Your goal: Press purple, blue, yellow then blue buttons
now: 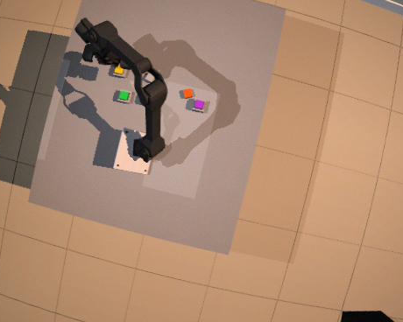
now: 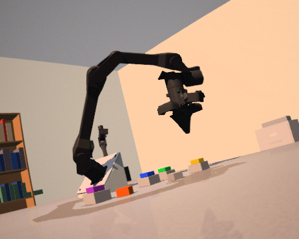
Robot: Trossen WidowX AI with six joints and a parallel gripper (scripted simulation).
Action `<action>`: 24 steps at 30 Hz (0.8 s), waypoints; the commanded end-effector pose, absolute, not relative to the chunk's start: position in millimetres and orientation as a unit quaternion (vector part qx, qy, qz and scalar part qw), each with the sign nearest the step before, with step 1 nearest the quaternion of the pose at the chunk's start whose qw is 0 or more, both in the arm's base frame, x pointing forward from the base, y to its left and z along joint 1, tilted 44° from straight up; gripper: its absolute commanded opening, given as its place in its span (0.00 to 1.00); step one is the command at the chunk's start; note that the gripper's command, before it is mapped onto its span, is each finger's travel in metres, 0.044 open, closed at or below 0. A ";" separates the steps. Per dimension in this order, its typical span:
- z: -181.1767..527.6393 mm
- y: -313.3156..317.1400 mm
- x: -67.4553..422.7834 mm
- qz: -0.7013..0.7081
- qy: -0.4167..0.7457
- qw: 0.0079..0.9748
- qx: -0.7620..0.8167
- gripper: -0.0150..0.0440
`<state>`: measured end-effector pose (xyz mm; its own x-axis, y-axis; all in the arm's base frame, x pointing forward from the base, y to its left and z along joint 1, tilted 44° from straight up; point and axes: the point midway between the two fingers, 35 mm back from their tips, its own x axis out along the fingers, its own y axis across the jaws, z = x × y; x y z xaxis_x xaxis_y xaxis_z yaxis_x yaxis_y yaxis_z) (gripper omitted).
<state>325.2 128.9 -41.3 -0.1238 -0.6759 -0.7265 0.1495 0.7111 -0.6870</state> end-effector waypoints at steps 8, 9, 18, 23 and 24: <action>-90.9 89.7 321.1 -0.329 0.675 0.632 -0.191 0.29; -90.9 89.7 321.1 -0.329 0.675 0.632 -0.191 0.29; -97.5 83.8 320.3 -0.329 0.675 0.632 -0.191 0.29; -103.3 78.3 319.4 -0.329 0.675 0.632 -0.191 0.29; -104.5 77.2 319.2 -0.329 0.675 0.632 -0.191 0.29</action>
